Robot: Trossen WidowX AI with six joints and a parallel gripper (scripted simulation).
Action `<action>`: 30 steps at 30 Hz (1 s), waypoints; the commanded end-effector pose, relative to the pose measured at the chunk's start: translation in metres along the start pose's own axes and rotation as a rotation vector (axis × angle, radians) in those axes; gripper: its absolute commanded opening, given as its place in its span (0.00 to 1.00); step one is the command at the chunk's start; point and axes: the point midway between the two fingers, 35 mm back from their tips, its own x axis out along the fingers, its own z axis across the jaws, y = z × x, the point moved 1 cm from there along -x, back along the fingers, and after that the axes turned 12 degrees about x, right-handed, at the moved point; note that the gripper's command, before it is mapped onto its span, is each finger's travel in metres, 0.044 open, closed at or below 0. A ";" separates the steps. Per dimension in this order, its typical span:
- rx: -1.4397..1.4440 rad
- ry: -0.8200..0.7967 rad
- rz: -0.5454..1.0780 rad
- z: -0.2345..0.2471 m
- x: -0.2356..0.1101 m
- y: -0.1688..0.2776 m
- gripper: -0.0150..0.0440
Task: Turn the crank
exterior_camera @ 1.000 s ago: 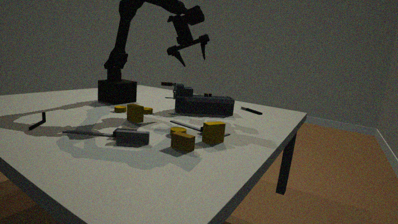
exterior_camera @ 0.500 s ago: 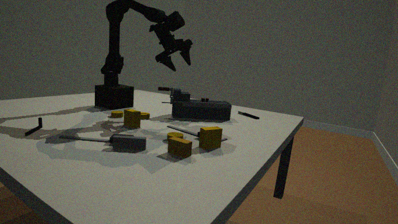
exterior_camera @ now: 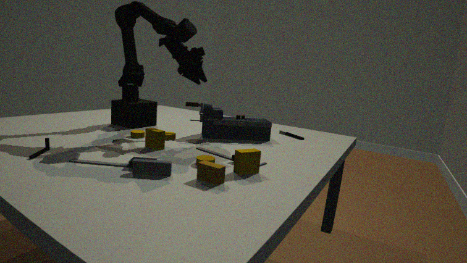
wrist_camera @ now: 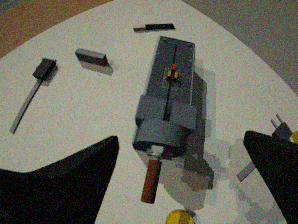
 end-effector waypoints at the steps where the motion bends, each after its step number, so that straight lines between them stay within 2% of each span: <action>1: 0.124 0.012 -0.038 0.005 -0.004 0.010 1.00; 5: 0.239 0.019 -0.067 0.010 -0.005 0.021 1.00; 10: 0.245 0.020 -0.068 0.010 -0.005 0.022 1.00; 19: 0.245 0.020 -0.068 0.010 0.024 0.047 1.00; 30: 0.245 0.020 -0.068 0.010 0.036 0.056 1.00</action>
